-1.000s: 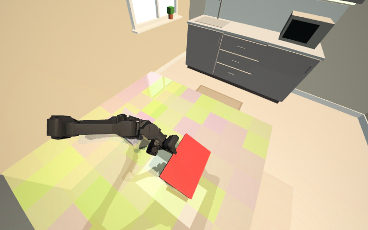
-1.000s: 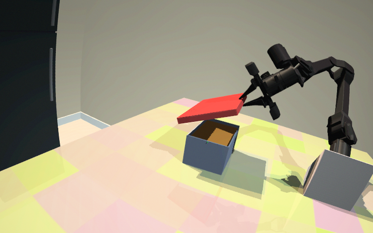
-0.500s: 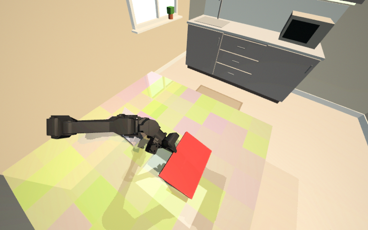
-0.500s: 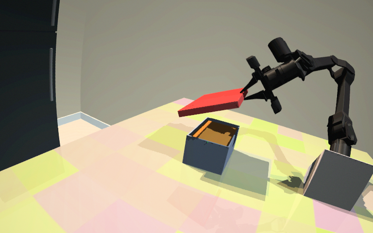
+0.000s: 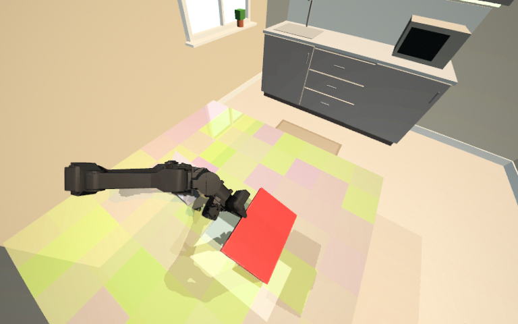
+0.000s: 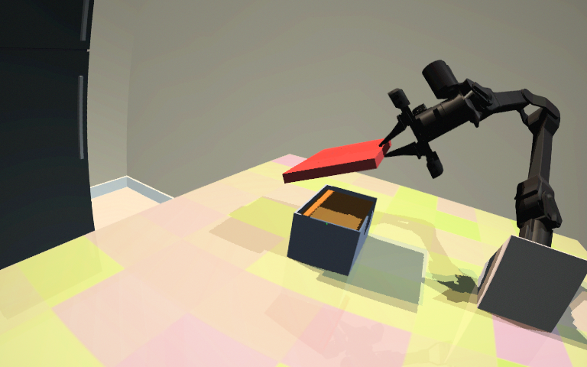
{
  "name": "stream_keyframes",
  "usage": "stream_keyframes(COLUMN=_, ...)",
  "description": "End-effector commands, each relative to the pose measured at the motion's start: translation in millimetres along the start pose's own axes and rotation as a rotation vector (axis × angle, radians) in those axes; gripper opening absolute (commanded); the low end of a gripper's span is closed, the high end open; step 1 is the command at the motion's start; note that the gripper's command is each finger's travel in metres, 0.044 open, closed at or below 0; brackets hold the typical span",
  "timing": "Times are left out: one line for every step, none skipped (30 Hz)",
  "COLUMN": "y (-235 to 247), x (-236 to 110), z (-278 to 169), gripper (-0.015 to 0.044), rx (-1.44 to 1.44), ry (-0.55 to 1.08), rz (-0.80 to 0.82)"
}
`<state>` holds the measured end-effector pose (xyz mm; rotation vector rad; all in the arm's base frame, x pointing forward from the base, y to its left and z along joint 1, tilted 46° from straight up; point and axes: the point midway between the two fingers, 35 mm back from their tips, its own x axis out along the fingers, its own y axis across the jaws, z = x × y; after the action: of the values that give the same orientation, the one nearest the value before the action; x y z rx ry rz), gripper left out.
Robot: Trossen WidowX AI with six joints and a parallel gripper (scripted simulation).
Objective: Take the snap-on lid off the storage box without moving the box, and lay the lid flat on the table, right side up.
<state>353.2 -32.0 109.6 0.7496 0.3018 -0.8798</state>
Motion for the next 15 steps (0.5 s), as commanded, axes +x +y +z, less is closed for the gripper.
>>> stream_keyframes(y=3.9, x=-4.0, z=8.0, gripper=0.0000, rx=0.005, ry=0.003, rz=0.020)
stream_keyframes(y=3.8, x=-4.1, z=10.0, gripper=0.0000, rx=0.005, ry=0.003, rz=0.020)
stream_keyframes(y=3.7, x=-4.1, z=12.0, gripper=0.0000, rx=0.005, ry=0.003, rz=0.020)
stream_keyframes(y=3.6, x=-4.2, z=14.0, gripper=0.0000, rx=0.005, ry=0.003, rz=0.020)
stream_keyframes(y=3.5, x=-4.3, z=16.0, gripper=0.0000, rx=0.005, ry=0.003, rz=0.020)
stream_keyframes(y=3.4, x=-4.4, z=18.0, gripper=0.0000, rx=0.005, ry=0.003, rz=0.020)
stream_keyframes(y=3.3, x=-4.5, z=20.0, gripper=0.0000, rx=0.005, ry=0.003, rz=0.020)
stream_keyframes(y=3.3, x=-4.5, z=22.0, gripper=0.0000, rx=0.005, ry=0.003, rz=0.020)
stream_keyframes(y=3.2, x=-4.6, z=24.0, gripper=0.0000, rx=0.005, ry=0.003, rz=0.020)
stream_keyframes(y=3.1, x=-4.7, z=26.0, gripper=0.0000, rx=0.005, ry=0.003, rz=0.020)
stream_keyframes(y=3.0, x=-4.8, z=28.1, gripper=0.0000, rx=0.005, ry=0.003, rz=0.020)
stream_keyframes(y=2.9, x=-4.9, z=30.1, gripper=0.0000, rx=0.005, ry=0.003, rz=0.020)
stream_keyframes(y=2.8, x=-5.0, z=32.1, gripper=0.0000, rx=0.005, ry=0.003, rz=0.020)
stream_keyframes(y=2.7, x=-5.0, z=34.1, gripper=0.0000, rx=0.005, ry=0.003, rz=0.020)
stream_keyframes(y=2.6, x=-5.1, z=36.1, gripper=0.0000, rx=0.004, ry=0.003, rz=0.020)
